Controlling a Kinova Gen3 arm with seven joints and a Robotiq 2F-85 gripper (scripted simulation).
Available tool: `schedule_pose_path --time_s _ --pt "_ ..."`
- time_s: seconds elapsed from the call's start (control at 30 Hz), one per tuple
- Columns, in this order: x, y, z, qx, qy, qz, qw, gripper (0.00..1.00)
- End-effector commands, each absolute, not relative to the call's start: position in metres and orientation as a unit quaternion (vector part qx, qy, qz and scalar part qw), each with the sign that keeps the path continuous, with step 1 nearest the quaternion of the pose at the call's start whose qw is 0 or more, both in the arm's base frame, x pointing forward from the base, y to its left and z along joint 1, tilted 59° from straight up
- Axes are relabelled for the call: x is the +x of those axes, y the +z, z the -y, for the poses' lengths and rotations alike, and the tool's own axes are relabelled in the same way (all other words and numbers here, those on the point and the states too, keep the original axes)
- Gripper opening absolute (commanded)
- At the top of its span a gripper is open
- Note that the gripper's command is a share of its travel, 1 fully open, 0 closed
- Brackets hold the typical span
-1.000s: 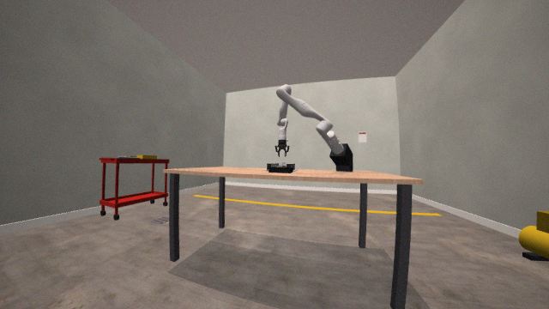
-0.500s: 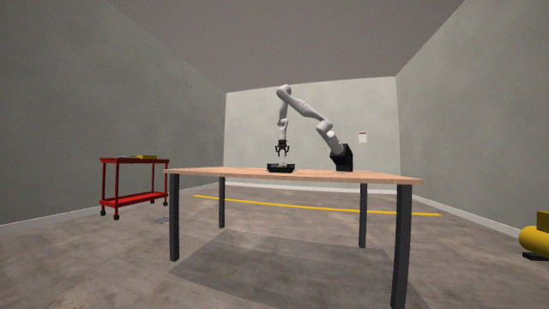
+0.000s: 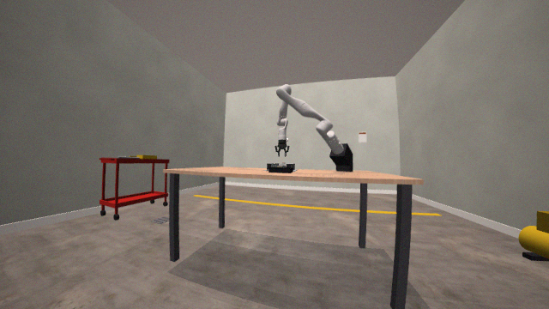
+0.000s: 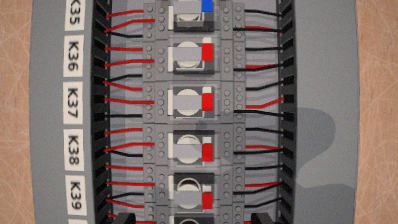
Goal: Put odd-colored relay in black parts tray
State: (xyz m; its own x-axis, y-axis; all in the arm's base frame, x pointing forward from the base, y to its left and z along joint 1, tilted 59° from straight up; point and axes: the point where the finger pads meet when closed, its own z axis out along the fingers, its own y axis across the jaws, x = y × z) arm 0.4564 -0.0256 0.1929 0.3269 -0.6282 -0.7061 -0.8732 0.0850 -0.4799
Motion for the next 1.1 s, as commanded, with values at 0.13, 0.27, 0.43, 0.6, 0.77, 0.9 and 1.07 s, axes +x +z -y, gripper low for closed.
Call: schedule_pose_path --time_s 0.13,0.27,0.43,0.6,0.77,0.9,1.07 --pt "0.449 0.209 0.012 -0.663 0.129 -0.566 0.472 0.61" --pt "0.445 0.217 0.005 -0.663 0.129 -0.566 0.472 0.61" --pt "0.436 0.238 -0.013 -0.663 0.129 -0.566 0.472 0.61" --pt "0.43 0.251 -0.025 -0.663 0.129 -0.566 0.472 0.61" --pt "0.428 0.254 -0.028 -0.663 0.129 -0.566 0.472 0.61" --pt "0.428 0.254 -0.028 -0.663 0.129 -0.566 0.472 0.61" --pt "0.428 0.254 -0.028 -0.663 0.129 -0.566 0.472 0.61"
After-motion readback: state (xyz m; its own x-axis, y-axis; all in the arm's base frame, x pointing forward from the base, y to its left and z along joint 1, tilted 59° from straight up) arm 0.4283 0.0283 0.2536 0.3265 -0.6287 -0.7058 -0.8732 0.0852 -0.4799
